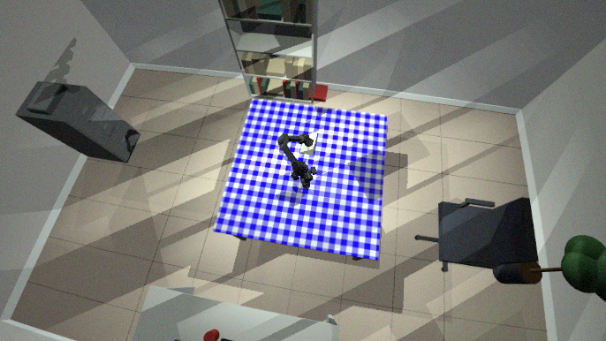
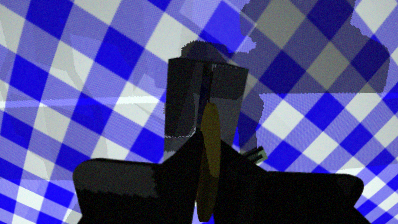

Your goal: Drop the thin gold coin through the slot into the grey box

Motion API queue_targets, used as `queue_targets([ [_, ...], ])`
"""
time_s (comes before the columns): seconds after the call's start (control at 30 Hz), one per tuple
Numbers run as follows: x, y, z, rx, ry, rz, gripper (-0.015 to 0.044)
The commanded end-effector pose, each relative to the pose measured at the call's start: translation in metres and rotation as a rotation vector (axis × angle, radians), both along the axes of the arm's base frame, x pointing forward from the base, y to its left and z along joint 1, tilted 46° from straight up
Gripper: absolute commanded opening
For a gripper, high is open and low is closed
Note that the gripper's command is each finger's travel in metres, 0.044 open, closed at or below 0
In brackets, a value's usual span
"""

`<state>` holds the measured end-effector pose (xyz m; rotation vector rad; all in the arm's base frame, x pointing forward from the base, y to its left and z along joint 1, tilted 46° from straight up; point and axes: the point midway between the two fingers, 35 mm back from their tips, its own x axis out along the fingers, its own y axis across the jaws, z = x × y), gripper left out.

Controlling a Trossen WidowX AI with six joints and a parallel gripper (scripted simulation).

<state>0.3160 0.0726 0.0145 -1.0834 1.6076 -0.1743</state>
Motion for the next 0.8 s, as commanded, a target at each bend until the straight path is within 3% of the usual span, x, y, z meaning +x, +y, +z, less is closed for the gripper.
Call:
queue_targets([
  [0.0,-0.0007,-0.0026,-0.0019,-0.007,0.004,0.003,0.0],
  [0.77,-0.0006,-0.0085,-0.0078,-0.007,0.005,0.004,0.0],
])
